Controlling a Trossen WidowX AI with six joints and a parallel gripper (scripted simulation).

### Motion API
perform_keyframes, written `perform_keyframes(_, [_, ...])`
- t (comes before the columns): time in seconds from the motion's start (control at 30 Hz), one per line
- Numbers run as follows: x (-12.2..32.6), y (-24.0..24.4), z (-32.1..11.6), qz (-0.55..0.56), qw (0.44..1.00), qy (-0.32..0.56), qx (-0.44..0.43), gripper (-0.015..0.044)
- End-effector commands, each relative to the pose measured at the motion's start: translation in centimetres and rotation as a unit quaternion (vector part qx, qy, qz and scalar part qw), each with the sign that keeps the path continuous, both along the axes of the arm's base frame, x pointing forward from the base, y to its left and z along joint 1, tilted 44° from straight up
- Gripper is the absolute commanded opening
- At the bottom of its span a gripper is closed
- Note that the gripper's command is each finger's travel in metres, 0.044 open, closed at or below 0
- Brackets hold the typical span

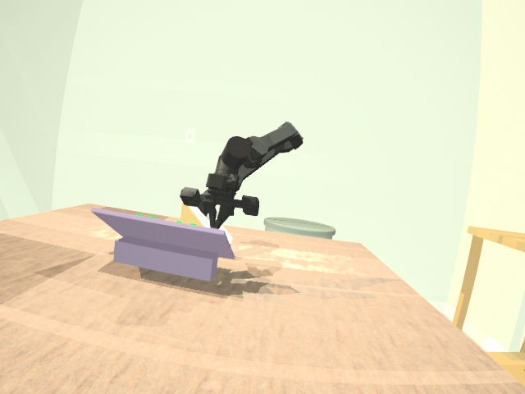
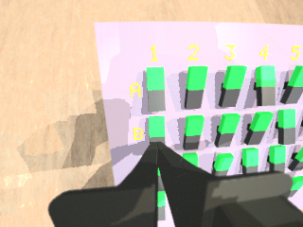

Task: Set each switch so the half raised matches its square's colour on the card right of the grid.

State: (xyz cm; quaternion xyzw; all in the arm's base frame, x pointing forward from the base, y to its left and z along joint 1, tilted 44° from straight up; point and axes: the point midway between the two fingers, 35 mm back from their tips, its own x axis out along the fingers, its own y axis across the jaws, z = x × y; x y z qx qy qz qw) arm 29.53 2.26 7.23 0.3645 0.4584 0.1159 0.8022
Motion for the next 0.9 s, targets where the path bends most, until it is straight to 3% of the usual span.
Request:
perform_keyframes(0.0, [-0.11,0.04,-0.26,-0.002,1.000,0.004,0.000,0.0000])
perform_keyframes(0.87, [0.08,0.05,-0.13,0.000,1.000,0.001,0.000,0.0000])
